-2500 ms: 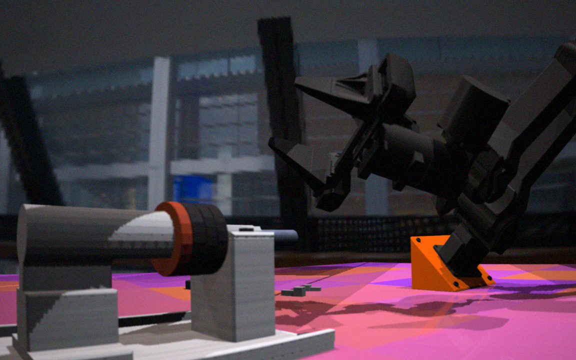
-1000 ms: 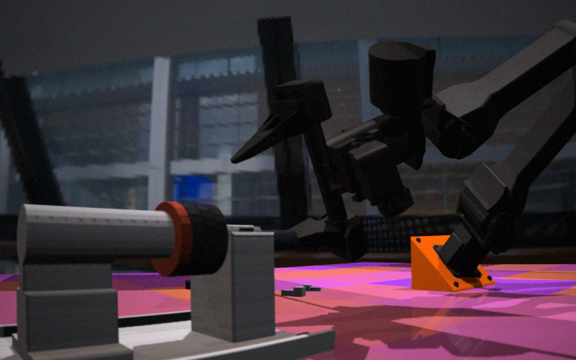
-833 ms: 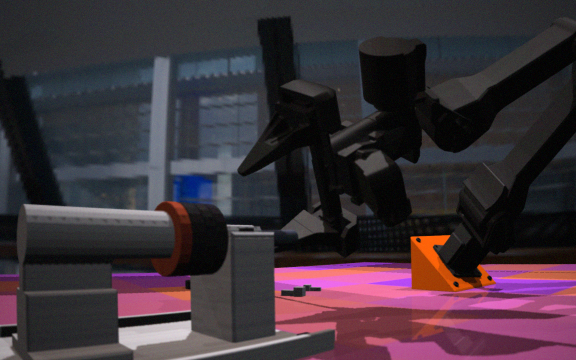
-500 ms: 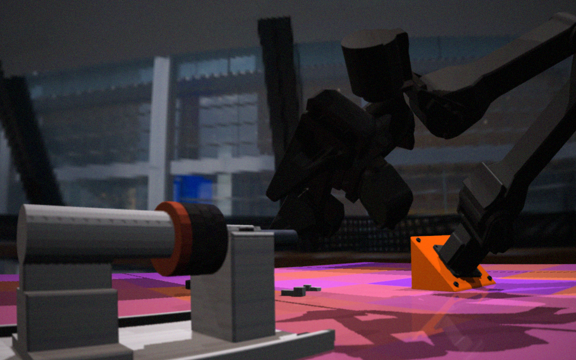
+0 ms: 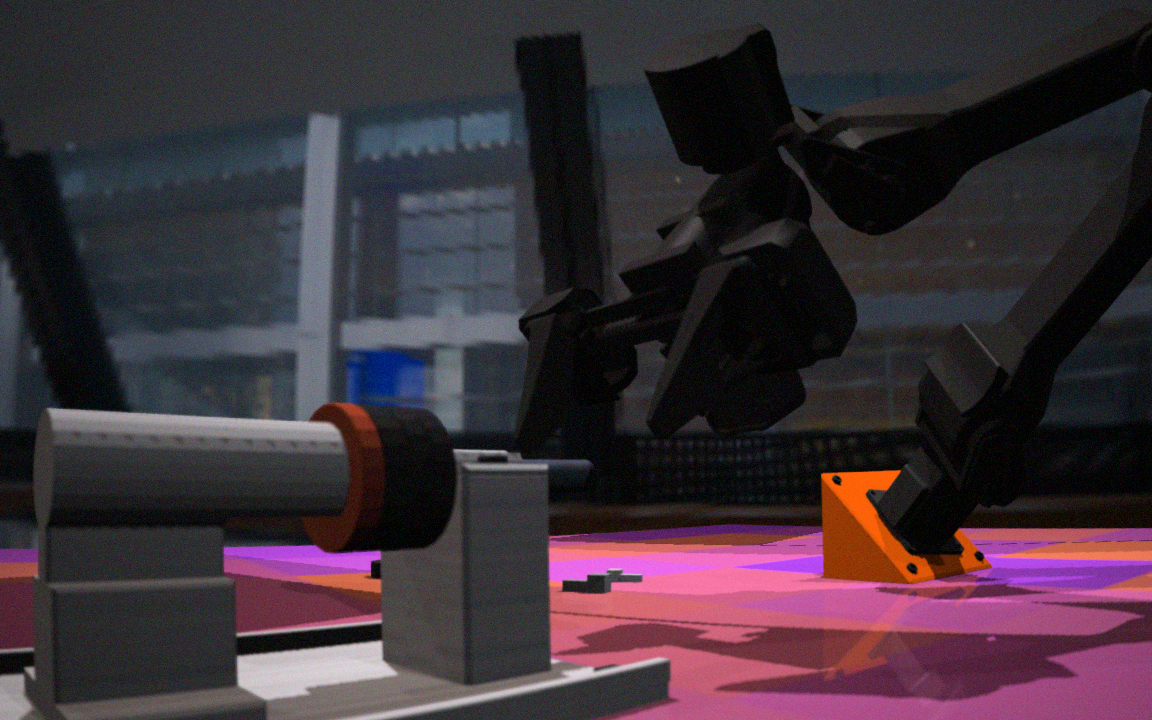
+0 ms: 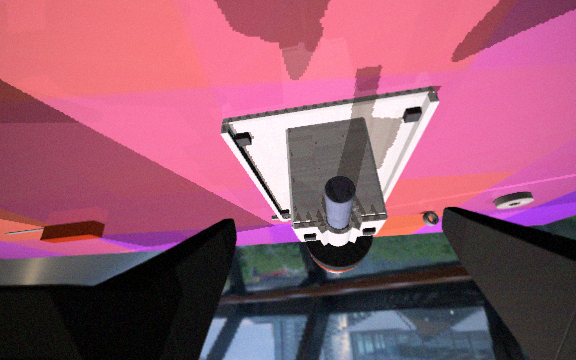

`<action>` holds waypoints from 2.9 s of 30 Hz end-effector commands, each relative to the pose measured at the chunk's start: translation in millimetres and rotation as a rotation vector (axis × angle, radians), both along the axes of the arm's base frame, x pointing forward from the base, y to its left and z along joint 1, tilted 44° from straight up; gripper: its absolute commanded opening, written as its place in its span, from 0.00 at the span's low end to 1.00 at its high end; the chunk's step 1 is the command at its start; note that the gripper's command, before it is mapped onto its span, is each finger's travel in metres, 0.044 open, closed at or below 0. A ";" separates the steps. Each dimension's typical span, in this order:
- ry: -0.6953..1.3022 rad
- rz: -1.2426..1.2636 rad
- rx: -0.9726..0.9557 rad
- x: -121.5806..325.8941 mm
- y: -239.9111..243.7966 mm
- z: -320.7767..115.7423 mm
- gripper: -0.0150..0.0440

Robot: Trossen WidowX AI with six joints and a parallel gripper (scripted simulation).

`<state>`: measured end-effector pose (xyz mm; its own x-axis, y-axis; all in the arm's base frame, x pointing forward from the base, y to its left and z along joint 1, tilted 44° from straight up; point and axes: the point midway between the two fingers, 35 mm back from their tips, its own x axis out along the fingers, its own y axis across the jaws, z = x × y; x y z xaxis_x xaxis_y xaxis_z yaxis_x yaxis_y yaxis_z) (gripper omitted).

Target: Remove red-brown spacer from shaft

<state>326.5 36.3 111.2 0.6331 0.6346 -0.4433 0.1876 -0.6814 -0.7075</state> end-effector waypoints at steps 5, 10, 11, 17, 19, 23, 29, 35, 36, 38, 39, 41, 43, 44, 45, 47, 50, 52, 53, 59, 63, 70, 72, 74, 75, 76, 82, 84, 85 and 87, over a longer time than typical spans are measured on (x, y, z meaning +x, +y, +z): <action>-0.049 0.049 -0.029 0.1 0.6 4.1 1.00; -0.049 0.049 -0.029 0.1 0.6 4.1 1.00; -0.049 0.049 -0.029 0.1 0.6 4.1 1.00; -0.049 0.049 -0.029 0.1 0.6 4.1 1.00; -0.049 0.049 -0.029 0.1 0.6 4.1 1.00; -0.049 0.049 -0.029 0.1 0.6 4.1 1.00; -0.049 0.049 -0.029 0.1 0.6 4.1 1.00; -0.049 0.049 -0.029 0.1 0.6 4.1 1.00; -0.049 0.049 -0.029 0.1 0.6 4.1 1.00; -0.049 0.049 -0.029 -1.3 0.3 3.9 1.00; -0.049 0.049 -0.029 -2.8 -0.1 3.7 1.00; -0.049 0.049 -0.029 -2.8 -0.1 3.7 1.00; -0.049 0.049 -0.029 -2.8 -0.1 3.7 1.00; -0.049 0.049 -0.029 -2.8 -0.1 3.7 1.00; -0.049 0.049 -0.029 -2.8 -0.1 3.7 1.00; -0.049 0.049 -0.029 -2.8 -0.1 3.7 1.00; -0.049 0.049 -0.029 -2.8 -0.1 3.7 1.00; -0.049 0.049 -0.029 -2.8 -0.1 3.7 1.00; -0.049 0.049 -0.029 -2.8 -0.1 3.7 1.00; -0.048 0.049 -0.030 -2.3 0.4 3.4 1.00; -0.048 0.049 -0.030 0.7 3.1 1.4 1.00; -0.048 0.050 -0.031 8.0 10.3 -3.5 1.00; -0.048 0.050 -0.031 10.0 12.5 -4.9 1.00; -0.048 0.050 -0.031 11.9 14.7 -6.2 1.00; -0.048 0.050 -0.031 12.9 15.8 -6.9 1.00; -0.048 0.050 -0.031 13.9 16.9 -7.6 1.00; -0.050 0.049 -0.029 19.5 24.0 -11.6 1.00; -0.050 0.049 -0.029 21.3 26.4 -12.9 1.00; -0.050 0.049 -0.028 22.0 27.4 -13.5 1.00; -0.051 0.049 -0.028 22.6 28.2 -13.9 1.00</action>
<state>347.1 62.7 99.1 0.6211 0.6562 -0.4286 0.2611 -0.6889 -0.6762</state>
